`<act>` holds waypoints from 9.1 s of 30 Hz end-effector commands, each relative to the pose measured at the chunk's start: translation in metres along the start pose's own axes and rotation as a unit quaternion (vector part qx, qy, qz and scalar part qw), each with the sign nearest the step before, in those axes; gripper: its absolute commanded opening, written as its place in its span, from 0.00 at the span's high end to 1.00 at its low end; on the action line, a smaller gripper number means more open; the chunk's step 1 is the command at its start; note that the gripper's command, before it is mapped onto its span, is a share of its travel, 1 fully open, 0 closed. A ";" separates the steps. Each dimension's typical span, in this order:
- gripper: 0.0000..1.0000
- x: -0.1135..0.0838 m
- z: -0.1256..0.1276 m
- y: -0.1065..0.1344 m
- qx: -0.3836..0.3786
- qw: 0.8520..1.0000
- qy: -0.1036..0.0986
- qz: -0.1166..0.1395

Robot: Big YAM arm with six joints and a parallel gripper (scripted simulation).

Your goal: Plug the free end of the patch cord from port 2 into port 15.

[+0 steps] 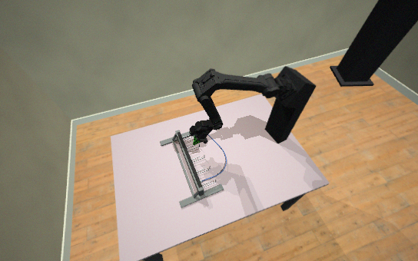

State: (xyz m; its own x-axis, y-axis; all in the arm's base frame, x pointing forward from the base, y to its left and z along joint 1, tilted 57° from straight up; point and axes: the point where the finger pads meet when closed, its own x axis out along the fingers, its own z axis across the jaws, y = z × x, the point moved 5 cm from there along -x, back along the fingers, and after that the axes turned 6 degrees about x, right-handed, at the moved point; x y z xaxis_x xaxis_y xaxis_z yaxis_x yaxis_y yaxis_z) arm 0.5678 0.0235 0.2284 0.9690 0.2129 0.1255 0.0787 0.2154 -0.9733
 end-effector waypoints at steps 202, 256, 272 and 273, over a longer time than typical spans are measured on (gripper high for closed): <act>1.00 0.019 -0.091 -0.001 -0.007 1.000 -0.005 0.004; 1.00 -0.018 -0.098 -0.020 -0.010 1.000 -0.002 -0.012; 1.00 -0.121 -0.098 -0.020 -0.007 1.000 0.001 -0.012; 1.00 -0.123 -0.097 -0.017 -0.006 1.000 0.000 -0.009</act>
State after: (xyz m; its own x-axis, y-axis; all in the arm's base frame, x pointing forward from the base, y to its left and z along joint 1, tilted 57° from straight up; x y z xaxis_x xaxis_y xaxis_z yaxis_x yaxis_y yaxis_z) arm 0.4781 -0.0975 0.2082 0.9686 0.2118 0.1301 0.0876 0.1990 -0.9761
